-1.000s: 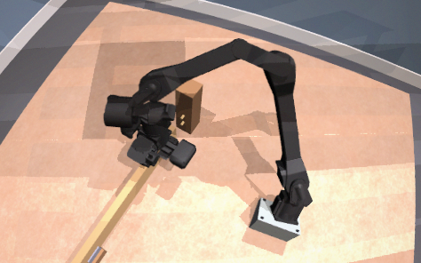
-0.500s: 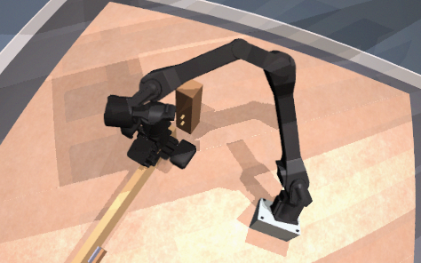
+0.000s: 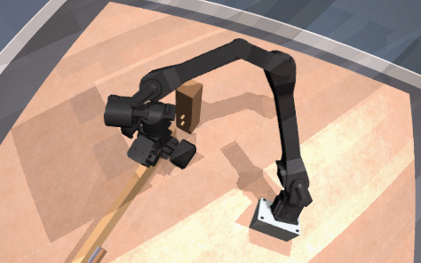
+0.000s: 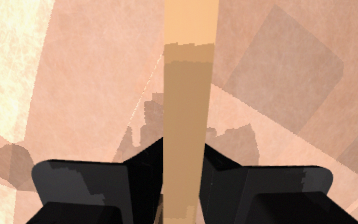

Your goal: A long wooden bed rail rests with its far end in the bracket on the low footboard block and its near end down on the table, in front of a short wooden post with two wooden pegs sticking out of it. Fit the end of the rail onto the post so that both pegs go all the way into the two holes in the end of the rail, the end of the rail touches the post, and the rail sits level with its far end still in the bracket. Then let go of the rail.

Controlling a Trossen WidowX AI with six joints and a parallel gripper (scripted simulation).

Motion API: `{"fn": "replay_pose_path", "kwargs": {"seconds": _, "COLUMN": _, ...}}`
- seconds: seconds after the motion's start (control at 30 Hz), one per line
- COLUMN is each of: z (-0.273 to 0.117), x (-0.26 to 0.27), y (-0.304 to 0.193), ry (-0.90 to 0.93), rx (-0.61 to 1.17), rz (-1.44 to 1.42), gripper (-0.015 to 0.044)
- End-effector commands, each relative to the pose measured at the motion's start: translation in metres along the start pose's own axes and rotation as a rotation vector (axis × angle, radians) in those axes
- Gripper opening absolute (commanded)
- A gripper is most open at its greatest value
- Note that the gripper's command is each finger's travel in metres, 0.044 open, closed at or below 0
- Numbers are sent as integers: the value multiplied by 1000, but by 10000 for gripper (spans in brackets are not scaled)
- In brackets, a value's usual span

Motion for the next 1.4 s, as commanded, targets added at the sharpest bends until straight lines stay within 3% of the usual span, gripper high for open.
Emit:
{"fn": "replay_pose_path", "kwargs": {"seconds": 0.0, "z": -1, "x": 0, "y": 1, "ry": -2, "rx": -4, "rz": -1, "gripper": 0}}
{"fn": "replay_pose_path", "kwargs": {"seconds": 1.37, "z": -1, "x": 3, "y": -9, "ry": -2, "rx": -3, "rz": -2, "gripper": 0}}
Point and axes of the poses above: the point midway between the two fingers, 35 mm back from their tips, its own z axis out along the fingers, its own x axis across the jaws, y = z × x, the point moved 7 cm from there along -z, back along the fingers, and after that the axes turned 15 degrees about -z, right-handed, at the moved point
